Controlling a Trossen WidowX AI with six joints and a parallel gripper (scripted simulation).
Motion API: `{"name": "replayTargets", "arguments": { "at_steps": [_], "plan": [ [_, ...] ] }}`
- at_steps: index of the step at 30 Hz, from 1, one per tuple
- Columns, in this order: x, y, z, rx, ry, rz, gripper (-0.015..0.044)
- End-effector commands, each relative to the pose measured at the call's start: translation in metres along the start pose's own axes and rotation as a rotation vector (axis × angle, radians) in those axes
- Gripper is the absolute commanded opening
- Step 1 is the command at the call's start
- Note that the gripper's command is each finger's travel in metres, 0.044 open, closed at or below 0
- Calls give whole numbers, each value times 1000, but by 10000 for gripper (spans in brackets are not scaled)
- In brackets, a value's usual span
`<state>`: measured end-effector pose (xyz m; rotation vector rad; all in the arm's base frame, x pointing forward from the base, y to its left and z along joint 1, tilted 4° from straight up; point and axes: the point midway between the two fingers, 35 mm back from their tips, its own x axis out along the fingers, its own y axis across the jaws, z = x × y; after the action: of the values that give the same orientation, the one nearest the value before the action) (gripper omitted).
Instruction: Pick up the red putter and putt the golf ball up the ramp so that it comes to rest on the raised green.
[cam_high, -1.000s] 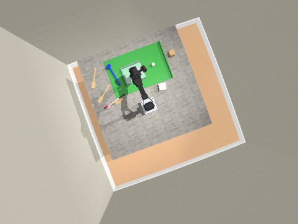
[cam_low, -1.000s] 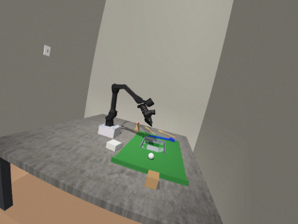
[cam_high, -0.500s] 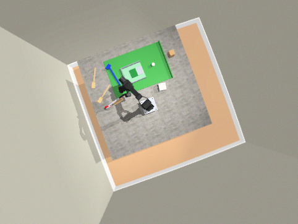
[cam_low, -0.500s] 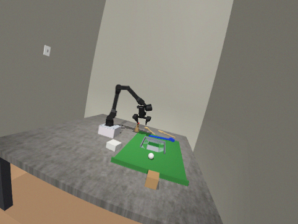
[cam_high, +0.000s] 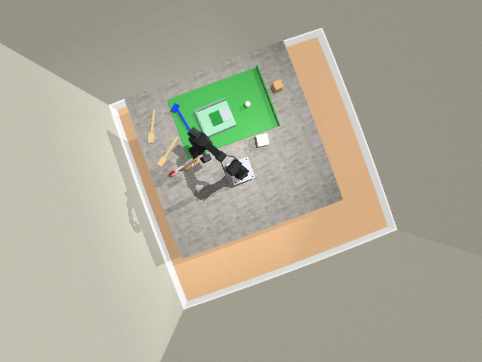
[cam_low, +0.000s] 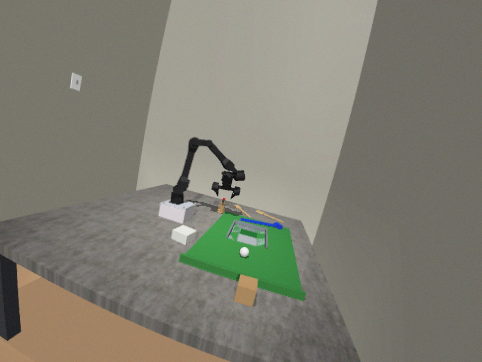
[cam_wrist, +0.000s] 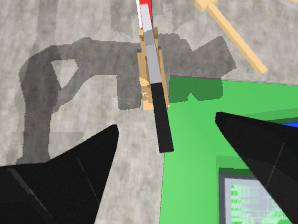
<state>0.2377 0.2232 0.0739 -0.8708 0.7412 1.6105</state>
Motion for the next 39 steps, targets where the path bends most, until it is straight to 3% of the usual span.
{"name": "replayTargets", "arguments": {
  "at_steps": [1,12,37,39],
  "plan": [
    [16,2,0,-2,-4,11,440],
    [43,2,1,-2,-5,11,440],
    [68,3,1,-2,-6,11,440],
    [65,2,3,-9,-10,10,387]
  ]
}}
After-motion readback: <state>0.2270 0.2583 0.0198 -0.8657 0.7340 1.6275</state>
